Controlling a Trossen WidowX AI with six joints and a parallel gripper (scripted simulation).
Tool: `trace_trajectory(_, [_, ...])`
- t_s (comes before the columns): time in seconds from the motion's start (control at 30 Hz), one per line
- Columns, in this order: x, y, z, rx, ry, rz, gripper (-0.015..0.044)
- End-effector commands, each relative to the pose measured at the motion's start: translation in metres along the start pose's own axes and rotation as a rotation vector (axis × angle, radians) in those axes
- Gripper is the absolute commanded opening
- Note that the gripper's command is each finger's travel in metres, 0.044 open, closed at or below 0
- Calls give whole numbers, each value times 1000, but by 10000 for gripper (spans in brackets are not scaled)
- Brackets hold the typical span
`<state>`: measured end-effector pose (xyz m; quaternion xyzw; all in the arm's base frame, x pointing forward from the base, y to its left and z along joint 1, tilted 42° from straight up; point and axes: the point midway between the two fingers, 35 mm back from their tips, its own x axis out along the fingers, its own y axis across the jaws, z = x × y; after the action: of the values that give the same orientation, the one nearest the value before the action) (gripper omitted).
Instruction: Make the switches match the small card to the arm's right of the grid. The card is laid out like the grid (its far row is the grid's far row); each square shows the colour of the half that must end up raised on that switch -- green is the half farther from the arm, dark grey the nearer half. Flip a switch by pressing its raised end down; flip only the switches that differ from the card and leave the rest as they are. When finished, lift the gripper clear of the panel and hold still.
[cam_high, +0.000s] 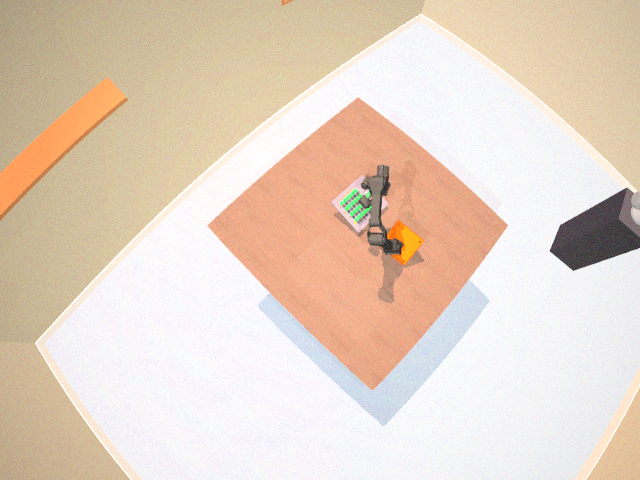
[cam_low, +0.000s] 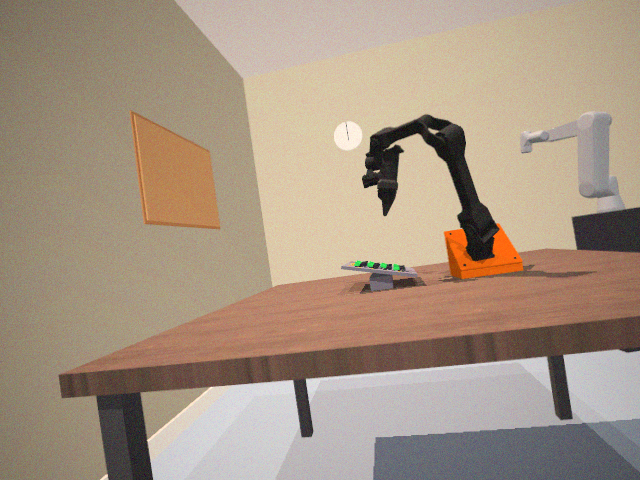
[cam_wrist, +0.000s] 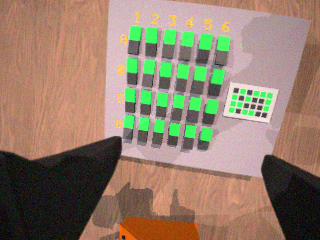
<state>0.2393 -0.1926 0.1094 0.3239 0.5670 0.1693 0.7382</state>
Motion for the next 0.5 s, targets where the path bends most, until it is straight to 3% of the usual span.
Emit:
trace_trajectory(0.0, [3, 0, 2, 0, 1, -1, 374])
trace_trajectory(0.23, [94, 12, 50, 21, -4, -18, 190])
trace_trajectory(0.47, [99, 12, 51, 23, -7, -18, 6])
